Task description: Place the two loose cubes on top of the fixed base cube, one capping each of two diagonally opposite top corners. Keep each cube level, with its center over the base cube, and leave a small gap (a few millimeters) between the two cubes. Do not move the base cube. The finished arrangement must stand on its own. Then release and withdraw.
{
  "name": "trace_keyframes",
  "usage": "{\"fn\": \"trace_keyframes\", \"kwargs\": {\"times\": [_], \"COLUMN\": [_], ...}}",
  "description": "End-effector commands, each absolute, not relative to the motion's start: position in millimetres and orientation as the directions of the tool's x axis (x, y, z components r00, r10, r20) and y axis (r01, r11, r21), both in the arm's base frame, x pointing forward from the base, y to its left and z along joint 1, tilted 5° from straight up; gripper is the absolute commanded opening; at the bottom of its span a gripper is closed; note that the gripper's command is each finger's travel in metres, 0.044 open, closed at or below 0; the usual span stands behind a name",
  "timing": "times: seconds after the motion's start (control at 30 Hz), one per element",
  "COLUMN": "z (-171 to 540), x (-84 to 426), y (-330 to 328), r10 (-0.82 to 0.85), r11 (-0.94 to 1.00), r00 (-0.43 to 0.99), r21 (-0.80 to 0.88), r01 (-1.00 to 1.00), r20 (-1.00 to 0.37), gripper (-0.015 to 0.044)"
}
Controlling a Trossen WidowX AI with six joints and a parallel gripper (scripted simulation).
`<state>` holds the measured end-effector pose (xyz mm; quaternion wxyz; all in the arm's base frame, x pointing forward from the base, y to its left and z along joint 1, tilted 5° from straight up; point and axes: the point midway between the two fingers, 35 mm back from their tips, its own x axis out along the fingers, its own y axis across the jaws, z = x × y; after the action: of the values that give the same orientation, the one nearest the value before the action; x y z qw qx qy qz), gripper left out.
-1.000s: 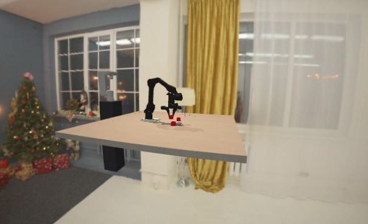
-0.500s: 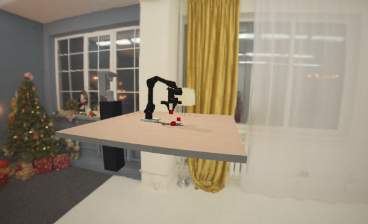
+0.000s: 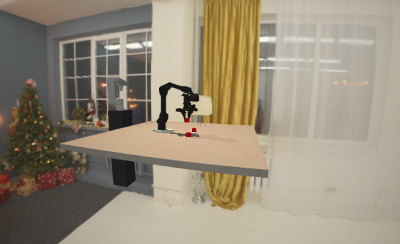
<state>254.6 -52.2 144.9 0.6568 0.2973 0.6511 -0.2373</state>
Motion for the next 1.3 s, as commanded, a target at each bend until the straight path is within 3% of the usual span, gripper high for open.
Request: {"fn": "trace_keyframes", "kwargs": {"times": [0.0,0.27,0.53,1.03,1.27], "z": [141,135,128,116,115], "x": [260,269,275,283,283], "y": [-43,-22,1,45,49], "r10": [0.073,0.074,0.076,0.082,0.083], "r11": [0.827,0.97,0.989,0.692,0.643], "r00": [0.036,0.037,0.038,0.039,0.039], "r21": [0.081,0.081,0.071,0.029,0.024], "r01": [0.557,0.228,-0.13,-0.721,-0.766], "r20": [-0.997,-0.997,-0.996,-0.996,-0.996], "gripper": [0.0105,0.0105,0.0105,0.0105,0.0105]}}
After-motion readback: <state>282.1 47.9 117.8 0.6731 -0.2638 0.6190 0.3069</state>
